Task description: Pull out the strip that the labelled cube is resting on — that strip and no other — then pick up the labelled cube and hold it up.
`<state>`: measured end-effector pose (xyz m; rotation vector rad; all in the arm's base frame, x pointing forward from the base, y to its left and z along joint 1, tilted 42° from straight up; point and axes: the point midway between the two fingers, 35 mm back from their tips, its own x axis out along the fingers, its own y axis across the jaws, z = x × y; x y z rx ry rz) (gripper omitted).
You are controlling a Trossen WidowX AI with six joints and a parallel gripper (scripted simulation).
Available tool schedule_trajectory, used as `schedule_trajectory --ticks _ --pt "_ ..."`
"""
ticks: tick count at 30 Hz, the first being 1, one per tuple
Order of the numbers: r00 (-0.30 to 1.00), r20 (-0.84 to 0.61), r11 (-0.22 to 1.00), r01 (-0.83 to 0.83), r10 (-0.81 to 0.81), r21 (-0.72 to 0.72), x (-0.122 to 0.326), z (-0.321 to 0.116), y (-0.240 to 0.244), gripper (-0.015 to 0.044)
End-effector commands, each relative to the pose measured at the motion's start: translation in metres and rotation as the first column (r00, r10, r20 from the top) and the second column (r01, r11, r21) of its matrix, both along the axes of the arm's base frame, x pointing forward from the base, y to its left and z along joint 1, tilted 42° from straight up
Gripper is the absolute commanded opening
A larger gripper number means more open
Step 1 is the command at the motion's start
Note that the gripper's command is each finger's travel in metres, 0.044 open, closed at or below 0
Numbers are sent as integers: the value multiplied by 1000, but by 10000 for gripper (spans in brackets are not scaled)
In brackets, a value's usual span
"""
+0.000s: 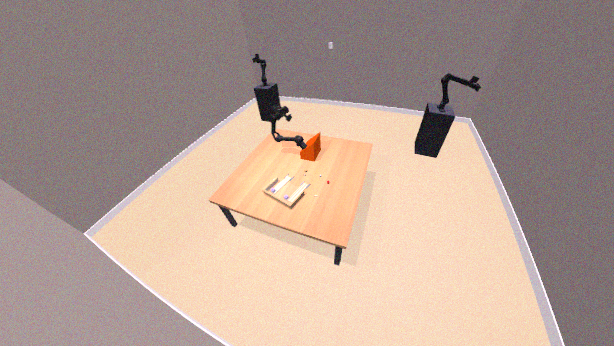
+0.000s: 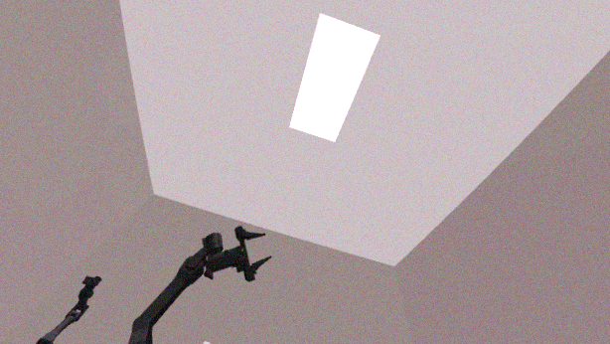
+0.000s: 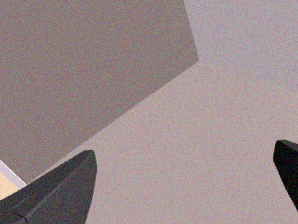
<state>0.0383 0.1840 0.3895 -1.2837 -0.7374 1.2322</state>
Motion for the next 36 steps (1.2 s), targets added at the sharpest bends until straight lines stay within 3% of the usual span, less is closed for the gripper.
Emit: schedule_trajectory --ticks 1,4,8,17,24,32,36 --pt "1000 -2 1000 5 -5 -1 1 -1 1 400" --pt "996 -37 997 80 -81 -14 13 -9 16 400" --pt "944 -131 953 298 -303 -51 55 -41 49 400" --pt "619 -308 674 730 -722 -115 165 -135 67 400" --pt "245 -406 327 934 -881 -145 236 -220 25 400" --pt "-193 -486 -137 979 -852 -149 270 -315 -71 400" --pt "-262 -499 -219 965 -826 -145 270 -330 -91 400"
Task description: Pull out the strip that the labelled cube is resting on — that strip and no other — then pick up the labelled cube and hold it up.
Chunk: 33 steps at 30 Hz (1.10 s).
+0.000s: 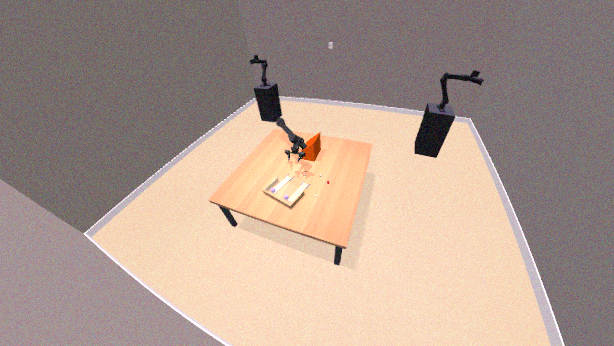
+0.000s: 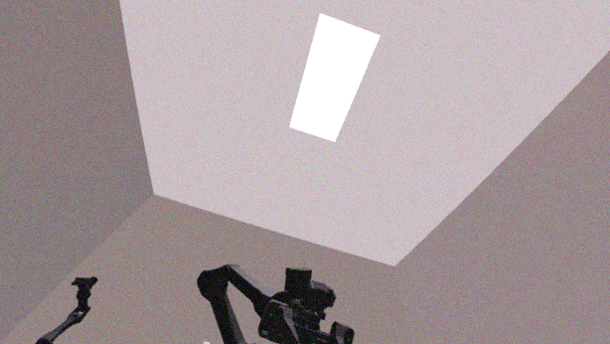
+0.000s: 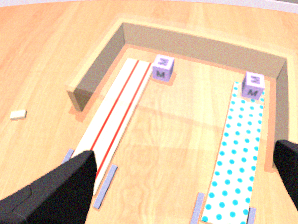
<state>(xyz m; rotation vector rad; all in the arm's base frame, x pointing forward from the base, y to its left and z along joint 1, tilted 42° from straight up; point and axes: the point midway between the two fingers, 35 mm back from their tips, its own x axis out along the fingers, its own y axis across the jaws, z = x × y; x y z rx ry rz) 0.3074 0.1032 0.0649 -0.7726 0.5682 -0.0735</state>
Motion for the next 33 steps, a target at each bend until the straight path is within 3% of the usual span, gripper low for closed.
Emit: schedule_trajectory --ticks 1,11,19,26,33 --pt "998 20 998 52 -52 19 1 -5 -10 400" --pt "998 20 998 52 -52 19 1 -5 -10 400" --pt "939 -174 952 306 -298 22 39 -26 -37 190" --pt "746 -348 804 594 -568 -38 61 -40 -83 6" --pt "507 -435 610 781 -744 -133 63 -41 -128 0"
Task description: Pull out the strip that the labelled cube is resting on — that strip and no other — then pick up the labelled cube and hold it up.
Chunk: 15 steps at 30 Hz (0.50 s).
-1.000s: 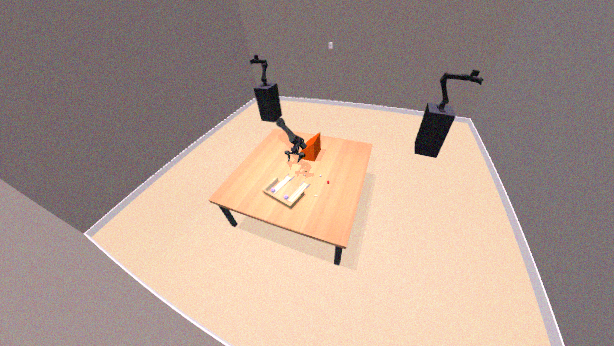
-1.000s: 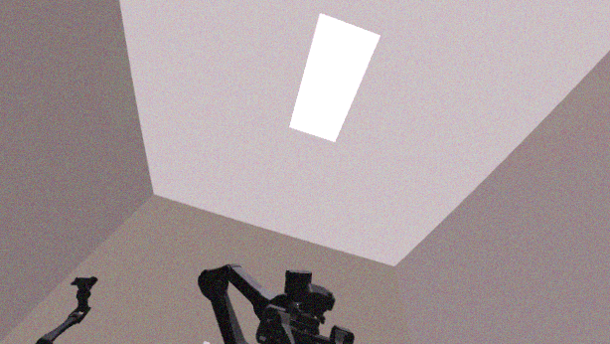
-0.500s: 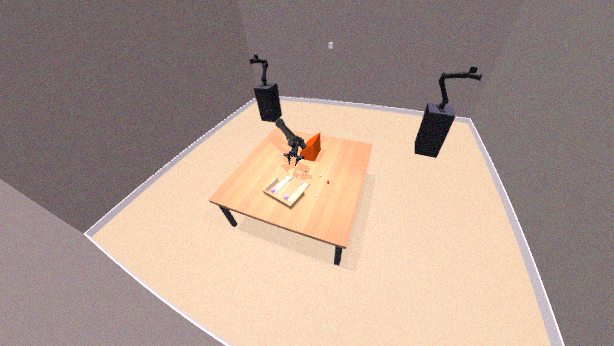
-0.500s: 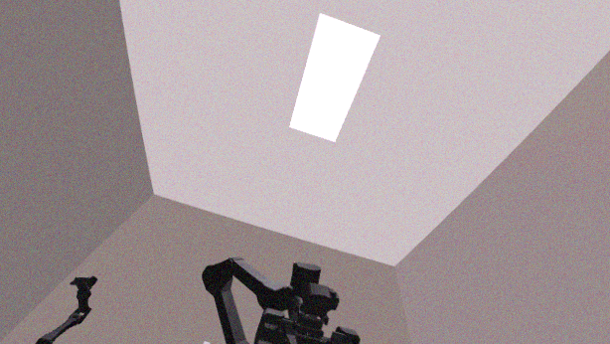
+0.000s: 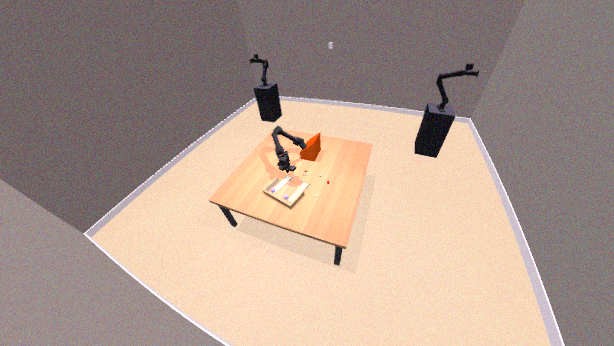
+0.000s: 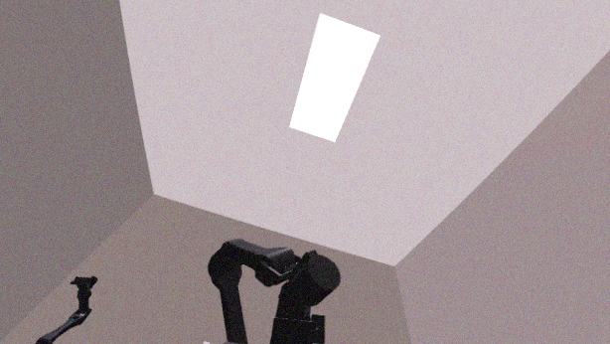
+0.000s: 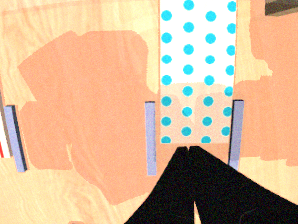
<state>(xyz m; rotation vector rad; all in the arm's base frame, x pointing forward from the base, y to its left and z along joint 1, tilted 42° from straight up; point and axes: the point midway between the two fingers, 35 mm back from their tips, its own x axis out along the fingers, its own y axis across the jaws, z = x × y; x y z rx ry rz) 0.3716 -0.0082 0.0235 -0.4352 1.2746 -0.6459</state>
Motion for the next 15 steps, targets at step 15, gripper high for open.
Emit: schedule_trajectory --ticks 15 --pt "994 -47 995 99 -99 2 1 -11 -26 0"
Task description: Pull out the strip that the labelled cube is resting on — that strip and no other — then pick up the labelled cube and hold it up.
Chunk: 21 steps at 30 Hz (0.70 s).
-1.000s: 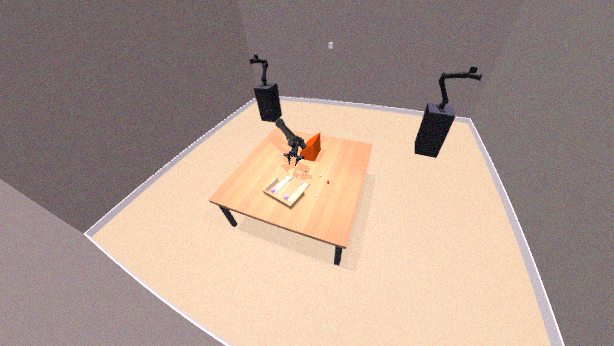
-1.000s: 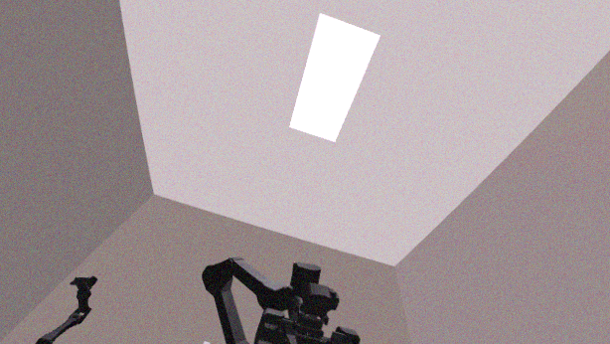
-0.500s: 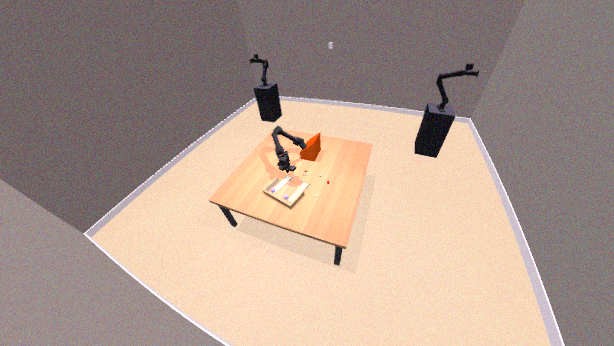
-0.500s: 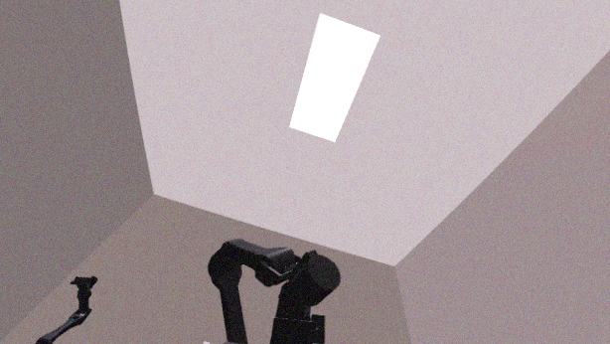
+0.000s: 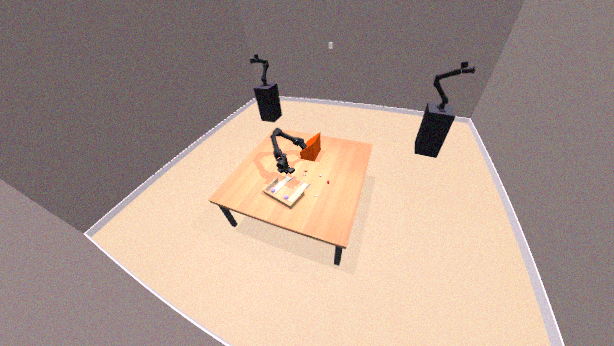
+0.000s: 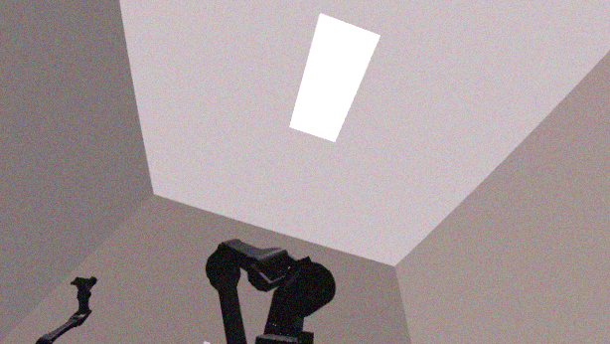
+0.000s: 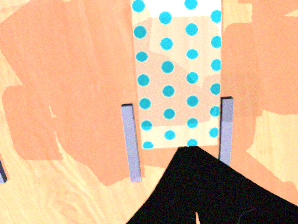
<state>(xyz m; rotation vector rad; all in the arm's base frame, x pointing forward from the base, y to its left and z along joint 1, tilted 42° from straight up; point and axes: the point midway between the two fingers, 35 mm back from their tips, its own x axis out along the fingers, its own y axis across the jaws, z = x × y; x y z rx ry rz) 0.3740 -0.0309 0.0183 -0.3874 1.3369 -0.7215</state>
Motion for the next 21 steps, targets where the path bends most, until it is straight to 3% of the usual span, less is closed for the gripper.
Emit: schedule_trajectory --ticks 1,21 --pt "1000 -10 1000 2 -2 4 -1 -7 -5 0" --pt "1000 -10 1000 2 -2 3 1 -30 -28 0"
